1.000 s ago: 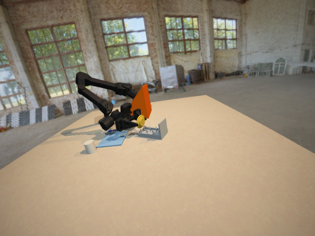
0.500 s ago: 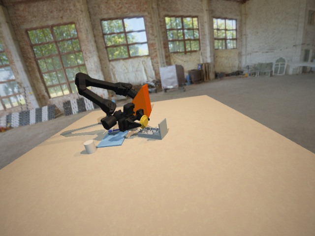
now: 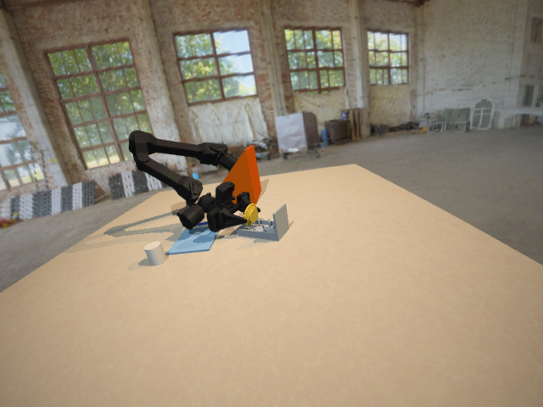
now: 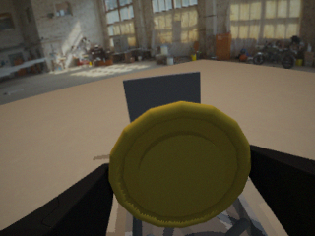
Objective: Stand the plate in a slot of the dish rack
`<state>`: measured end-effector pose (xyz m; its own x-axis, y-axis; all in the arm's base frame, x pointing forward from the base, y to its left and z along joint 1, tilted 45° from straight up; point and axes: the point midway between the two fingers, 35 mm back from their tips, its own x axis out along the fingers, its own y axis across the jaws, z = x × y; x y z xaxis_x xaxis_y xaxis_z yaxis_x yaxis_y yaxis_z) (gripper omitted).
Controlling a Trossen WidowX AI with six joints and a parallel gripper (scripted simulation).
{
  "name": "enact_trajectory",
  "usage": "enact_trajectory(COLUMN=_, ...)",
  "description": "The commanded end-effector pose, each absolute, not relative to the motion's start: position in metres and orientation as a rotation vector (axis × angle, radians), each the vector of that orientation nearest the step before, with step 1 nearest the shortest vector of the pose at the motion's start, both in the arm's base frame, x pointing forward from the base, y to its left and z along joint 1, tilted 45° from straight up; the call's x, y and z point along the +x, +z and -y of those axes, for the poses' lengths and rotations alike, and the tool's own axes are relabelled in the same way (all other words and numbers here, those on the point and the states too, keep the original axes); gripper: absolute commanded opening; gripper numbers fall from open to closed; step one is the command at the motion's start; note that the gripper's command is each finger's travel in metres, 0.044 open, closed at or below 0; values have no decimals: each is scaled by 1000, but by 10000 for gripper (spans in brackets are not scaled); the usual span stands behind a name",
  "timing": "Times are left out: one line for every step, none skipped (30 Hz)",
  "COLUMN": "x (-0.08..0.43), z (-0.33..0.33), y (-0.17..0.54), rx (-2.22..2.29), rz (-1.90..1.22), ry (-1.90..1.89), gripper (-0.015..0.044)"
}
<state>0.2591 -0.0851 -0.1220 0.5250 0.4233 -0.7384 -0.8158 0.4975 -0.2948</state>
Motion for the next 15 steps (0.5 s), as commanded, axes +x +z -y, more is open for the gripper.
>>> enact_trajectory(x=259, z=84, y=-122, rx=-689, rz=-649, ry=817, gripper=0)
enact_trajectory(x=259, z=84, y=-122, rx=-689, rz=-649, ry=817, gripper=0)
enact_trajectory(x=259, z=84, y=-122, rx=-689, rz=-649, ry=817, gripper=0)
enact_trajectory(x=259, z=84, y=-122, rx=-689, rz=-649, ry=817, gripper=0)
enact_trajectory(x=259, z=84, y=-122, rx=-691, rz=-647, ry=817, gripper=26)
enact_trajectory(x=259, z=85, y=-122, rx=-694, rz=-646, ry=817, gripper=53)
enact_trajectory(x=259, z=85, y=-122, rx=-694, rz=-646, ry=817, gripper=79)
enact_trajectory(x=259, z=85, y=-122, rx=-694, rz=-646, ry=817, gripper=105)
enact_trajectory(x=259, z=85, y=-122, rx=-694, rz=-646, ry=817, gripper=131)
enact_trajectory(x=259, z=85, y=-122, rx=-694, rz=-646, ry=817, gripper=157)
enact_trajectory(x=259, z=85, y=-122, rx=-694, rz=-646, ry=817, gripper=184)
enact_trajectory(x=259, z=85, y=-122, rx=-694, rz=-646, ry=817, gripper=210)
enact_trajectory(x=259, z=85, y=-122, rx=-694, rz=-646, ry=817, gripper=236)
enact_trajectory(x=259, z=85, y=-122, rx=-694, rz=-646, ry=817, gripper=263)
enact_trajectory(x=259, z=85, y=-122, rx=-694, rz=-646, ry=817, gripper=289)
